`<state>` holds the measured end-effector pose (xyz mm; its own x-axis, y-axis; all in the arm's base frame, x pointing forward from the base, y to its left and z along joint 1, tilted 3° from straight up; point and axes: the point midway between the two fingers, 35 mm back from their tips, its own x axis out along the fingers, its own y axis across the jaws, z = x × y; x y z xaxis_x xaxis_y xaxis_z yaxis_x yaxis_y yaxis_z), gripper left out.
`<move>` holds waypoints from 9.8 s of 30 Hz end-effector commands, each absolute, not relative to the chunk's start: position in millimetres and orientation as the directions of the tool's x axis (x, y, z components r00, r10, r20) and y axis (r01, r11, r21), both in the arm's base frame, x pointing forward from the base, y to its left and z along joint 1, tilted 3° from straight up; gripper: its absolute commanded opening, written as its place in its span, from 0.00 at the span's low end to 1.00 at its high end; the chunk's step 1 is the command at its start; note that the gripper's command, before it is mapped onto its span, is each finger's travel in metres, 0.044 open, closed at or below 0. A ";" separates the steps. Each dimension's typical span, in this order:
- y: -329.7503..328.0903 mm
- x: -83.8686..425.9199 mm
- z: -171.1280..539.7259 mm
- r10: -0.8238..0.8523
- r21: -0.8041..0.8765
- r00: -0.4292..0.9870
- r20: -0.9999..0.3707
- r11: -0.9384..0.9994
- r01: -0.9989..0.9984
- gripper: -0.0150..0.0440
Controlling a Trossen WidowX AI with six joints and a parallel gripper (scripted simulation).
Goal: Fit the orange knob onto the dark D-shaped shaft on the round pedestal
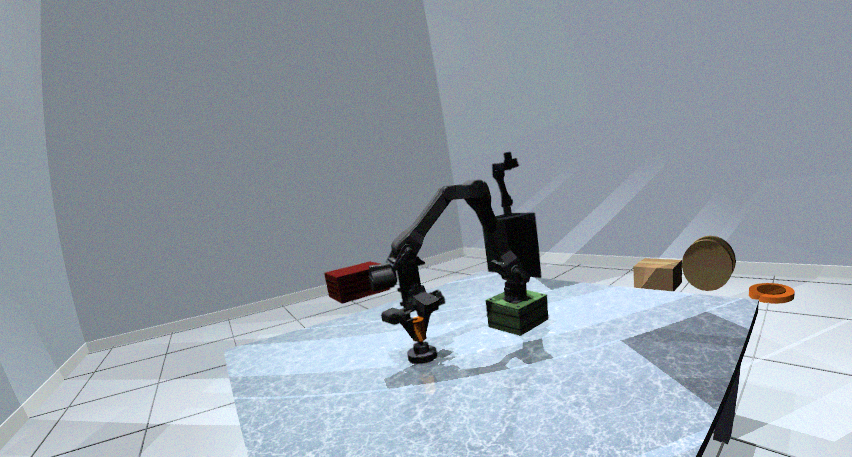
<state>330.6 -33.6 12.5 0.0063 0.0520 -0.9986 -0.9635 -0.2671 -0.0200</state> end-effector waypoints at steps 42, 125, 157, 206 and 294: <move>-32.5 330.0 11.9 0.055 -0.032 0.007 -0.998 -0.467 -0.884 0.25; -32.9 329.6 12.5 0.054 -0.047 0.007 -0.998 -0.785 -0.617 0.25; -34.1 333.0 14.7 0.054 -0.052 0.007 -0.998 -0.896 -0.440 0.25; -33.3 330.5 15.6 0.054 -0.055 0.007 -0.998 -0.968 -0.244 0.25; -35.3 335.6 14.4 0.054 0.055 0.008 -0.998 0.998 0.037 0.25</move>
<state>334.6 -35.0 14.9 0.0052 0.0535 -0.9986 -0.0131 0.9985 0.0534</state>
